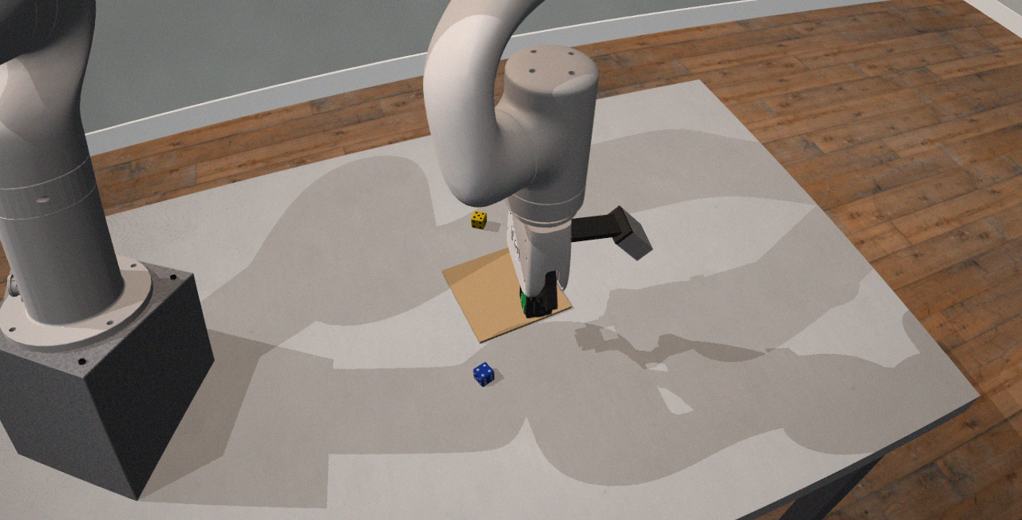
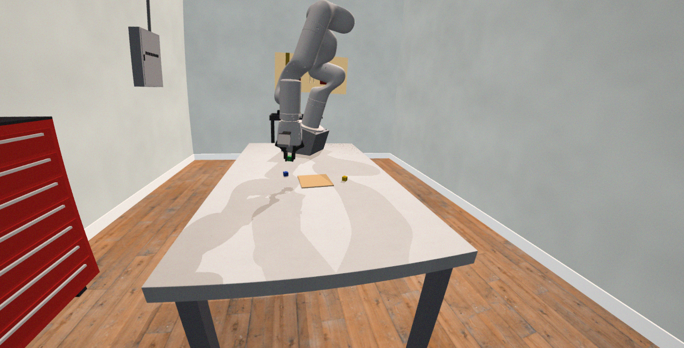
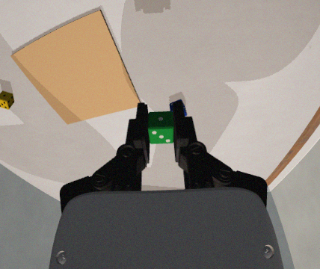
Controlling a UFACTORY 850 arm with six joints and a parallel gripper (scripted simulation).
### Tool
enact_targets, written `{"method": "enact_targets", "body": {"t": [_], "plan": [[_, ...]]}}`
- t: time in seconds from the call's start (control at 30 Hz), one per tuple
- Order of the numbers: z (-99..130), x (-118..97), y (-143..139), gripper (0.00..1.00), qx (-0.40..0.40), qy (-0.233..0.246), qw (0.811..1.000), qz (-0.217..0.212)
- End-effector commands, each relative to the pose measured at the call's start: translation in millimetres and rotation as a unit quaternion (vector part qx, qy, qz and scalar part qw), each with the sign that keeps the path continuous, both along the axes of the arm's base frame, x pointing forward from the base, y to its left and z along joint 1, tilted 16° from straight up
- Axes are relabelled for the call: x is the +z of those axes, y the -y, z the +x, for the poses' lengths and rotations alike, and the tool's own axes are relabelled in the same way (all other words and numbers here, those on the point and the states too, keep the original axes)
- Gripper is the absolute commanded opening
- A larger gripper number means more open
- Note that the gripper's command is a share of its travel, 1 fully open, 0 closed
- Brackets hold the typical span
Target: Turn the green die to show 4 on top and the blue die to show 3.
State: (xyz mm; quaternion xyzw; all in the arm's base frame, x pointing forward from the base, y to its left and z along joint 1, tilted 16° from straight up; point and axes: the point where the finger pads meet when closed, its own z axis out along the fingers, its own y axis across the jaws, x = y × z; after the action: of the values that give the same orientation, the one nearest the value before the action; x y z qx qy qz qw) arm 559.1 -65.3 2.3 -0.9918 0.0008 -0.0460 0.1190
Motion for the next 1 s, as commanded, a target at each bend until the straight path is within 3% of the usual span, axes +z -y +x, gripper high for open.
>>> {"method": "enact_targets", "body": {"t": [0.0, 0.2, 0.27, 0.43, 0.7, 0.8, 0.87, 0.97], "plan": [[0.5, -0.3, 1.4, 0.15, 0.079, 0.037, 0.996, -0.001], [0.3, -1.1, 2.2, 0.15, 0.140, 0.052, 0.989, -0.008], [0.1, -1.8, 3.0, 0.15, 0.197, 0.066, 0.978, -0.014], [0.0, -2.6, 3.8, 0.15, 0.254, 0.080, 0.964, -0.021], [-0.5, -4.2, 5.6, 0.15, 0.381, 0.111, 0.917, -0.035], [-0.5, -4.4, 5.8, 0.15, 0.389, 0.113, 0.913, -0.036], [-0.7, -5.1, 6.5, 0.15, 0.440, 0.126, 0.888, -0.042], [-0.8, -5.5, 7.0, 0.15, 0.471, 0.133, 0.871, -0.046]]}}
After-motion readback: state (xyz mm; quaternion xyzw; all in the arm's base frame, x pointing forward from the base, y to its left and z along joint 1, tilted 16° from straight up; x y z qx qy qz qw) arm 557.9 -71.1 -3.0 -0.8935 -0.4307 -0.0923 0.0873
